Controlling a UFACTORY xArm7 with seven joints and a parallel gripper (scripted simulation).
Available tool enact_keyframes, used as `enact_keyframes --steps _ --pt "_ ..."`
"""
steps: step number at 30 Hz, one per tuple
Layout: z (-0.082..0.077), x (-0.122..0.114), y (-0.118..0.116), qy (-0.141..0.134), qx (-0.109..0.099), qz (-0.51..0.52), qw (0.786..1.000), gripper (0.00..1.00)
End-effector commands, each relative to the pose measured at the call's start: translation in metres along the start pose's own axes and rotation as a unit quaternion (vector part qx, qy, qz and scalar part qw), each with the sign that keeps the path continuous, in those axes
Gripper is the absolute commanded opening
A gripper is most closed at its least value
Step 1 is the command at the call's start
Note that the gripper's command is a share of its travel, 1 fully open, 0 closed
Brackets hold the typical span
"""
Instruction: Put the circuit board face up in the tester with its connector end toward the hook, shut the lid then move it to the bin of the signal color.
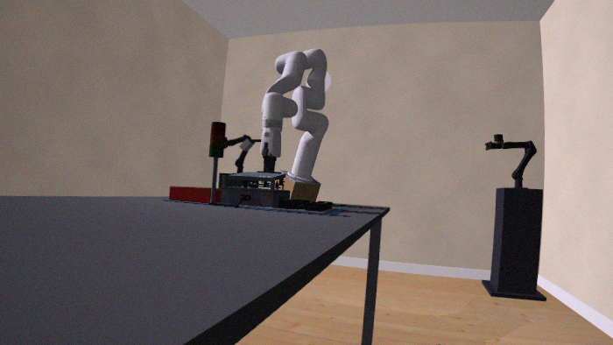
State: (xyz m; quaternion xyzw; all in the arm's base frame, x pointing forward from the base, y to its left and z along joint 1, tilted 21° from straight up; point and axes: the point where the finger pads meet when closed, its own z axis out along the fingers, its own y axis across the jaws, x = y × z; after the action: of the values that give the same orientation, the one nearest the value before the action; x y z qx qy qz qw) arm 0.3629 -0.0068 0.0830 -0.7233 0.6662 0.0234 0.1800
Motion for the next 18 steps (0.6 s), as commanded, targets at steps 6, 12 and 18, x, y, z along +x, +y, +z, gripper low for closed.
enact_keyframes --steps 6,12,18 --pt "0.014 0.001 0.000 -0.001 0.001 0.000 1.000 0.00" --pt "0.020 0.001 0.000 -0.001 0.001 0.000 1.000 0.00" --pt "0.022 0.001 0.000 -0.001 0.001 0.000 1.000 0.00"
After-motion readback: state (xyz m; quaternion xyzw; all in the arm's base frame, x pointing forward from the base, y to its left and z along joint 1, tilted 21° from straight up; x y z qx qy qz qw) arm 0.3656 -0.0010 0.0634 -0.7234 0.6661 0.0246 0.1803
